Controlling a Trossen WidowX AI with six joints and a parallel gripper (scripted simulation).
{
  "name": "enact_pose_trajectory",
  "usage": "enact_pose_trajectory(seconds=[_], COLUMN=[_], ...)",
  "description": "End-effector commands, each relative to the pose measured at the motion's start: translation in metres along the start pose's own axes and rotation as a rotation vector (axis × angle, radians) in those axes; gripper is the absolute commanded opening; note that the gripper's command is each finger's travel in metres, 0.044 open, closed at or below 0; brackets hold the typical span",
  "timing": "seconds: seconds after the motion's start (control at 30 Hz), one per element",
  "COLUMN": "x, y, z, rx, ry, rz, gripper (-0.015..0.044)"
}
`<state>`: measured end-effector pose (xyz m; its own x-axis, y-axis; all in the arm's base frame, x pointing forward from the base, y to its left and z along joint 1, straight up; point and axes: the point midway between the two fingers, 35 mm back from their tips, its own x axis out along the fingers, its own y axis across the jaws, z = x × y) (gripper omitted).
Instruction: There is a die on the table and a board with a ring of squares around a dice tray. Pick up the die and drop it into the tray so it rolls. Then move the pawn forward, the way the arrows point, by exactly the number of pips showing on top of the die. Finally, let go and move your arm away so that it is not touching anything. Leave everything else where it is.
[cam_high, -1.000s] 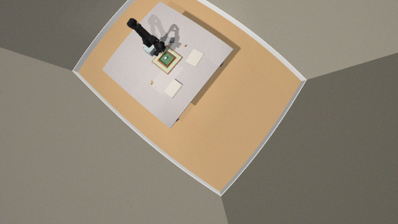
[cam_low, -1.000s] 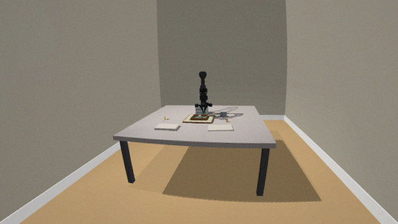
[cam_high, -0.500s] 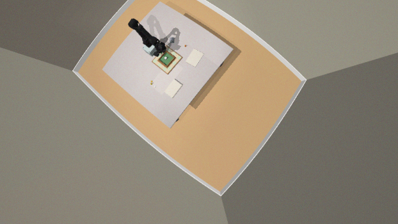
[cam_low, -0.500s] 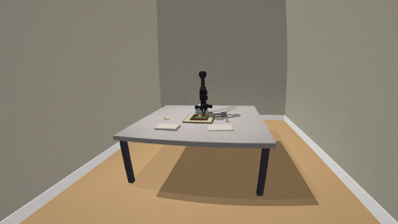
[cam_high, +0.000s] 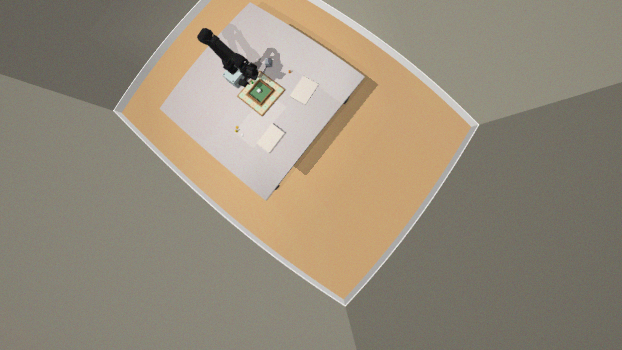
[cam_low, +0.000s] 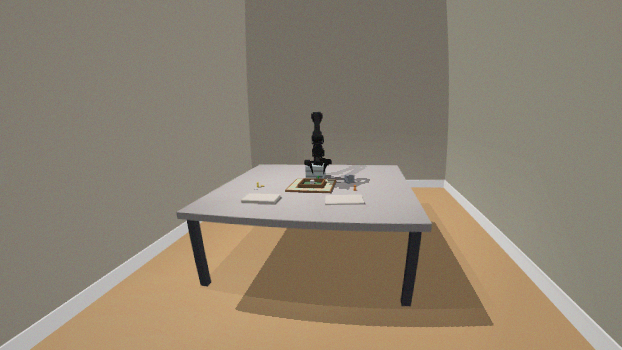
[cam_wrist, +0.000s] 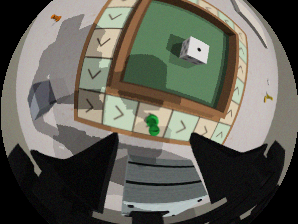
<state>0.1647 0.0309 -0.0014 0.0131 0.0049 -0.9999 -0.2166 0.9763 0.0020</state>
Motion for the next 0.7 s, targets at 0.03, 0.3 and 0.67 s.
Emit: enact_pose_trajectory(seconds=[0.03, 0.3, 0.67], x=[-0.018, -0.091, -0.091], y=[0.000, -0.021, -0.021], z=[0.000, -0.002, 0.000], rx=[-0.003, 0.166, 0.163], ry=[-0.005, -0.005, -0.011], rz=[0.000, -0.002, -0.003], gripper=[0.0440, 0.0440, 0.0440])
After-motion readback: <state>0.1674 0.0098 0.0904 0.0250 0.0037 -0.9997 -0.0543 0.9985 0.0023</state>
